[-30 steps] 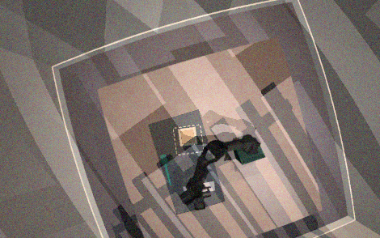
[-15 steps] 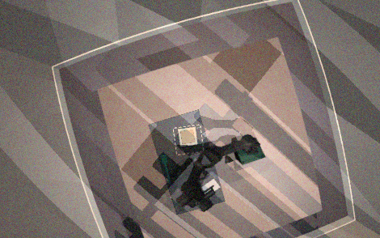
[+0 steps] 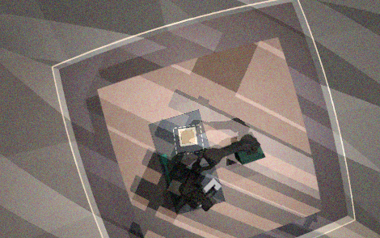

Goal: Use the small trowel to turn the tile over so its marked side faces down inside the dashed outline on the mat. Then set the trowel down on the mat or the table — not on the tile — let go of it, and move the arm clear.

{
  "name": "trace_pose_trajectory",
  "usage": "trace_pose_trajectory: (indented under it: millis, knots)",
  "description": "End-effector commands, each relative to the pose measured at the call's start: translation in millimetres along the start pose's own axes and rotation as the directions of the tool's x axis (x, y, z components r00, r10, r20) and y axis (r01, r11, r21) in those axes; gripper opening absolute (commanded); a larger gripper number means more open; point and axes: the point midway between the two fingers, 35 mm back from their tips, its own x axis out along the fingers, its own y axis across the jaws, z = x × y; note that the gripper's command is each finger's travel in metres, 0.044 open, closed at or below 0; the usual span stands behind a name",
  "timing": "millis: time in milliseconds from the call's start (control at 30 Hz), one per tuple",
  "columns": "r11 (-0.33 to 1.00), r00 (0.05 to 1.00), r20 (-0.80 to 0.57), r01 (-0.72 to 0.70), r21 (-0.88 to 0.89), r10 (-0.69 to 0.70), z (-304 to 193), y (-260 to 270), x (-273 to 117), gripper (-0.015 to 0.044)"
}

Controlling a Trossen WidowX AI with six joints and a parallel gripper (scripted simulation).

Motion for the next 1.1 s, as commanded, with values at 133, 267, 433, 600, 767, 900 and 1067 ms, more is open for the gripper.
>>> trace_pose_trajectory:
  millis: [133,267,433,600,767,900,1067]
  knots:
    - [1.000,1.000,0.002,-0.011,-0.004,0.011,2,-7,7,0.0000]
    - [1.000,1.000,0.002,-0.011,-0.003,0.011,2,-12,12,0.0000]
    - [1.000,1.000,0.002,-0.011,-0.003,0.011,2,-18,17,0.0000]
    - [1.000,1.000,0.002,-0.010,-0.003,0.010,2,-24,22,0.0000]
    - [1.000,1.000,0.002,-0.010,-0.003,0.010,2,-24,22,0.0105]
    - [1.000,1.000,0.002,-0.010,-0.003,0.010,2,-24,22,0.0210]
    - [1.000,1.000,0.002,-0.010,-0.003,0.010,2,-24,22,0.0300]
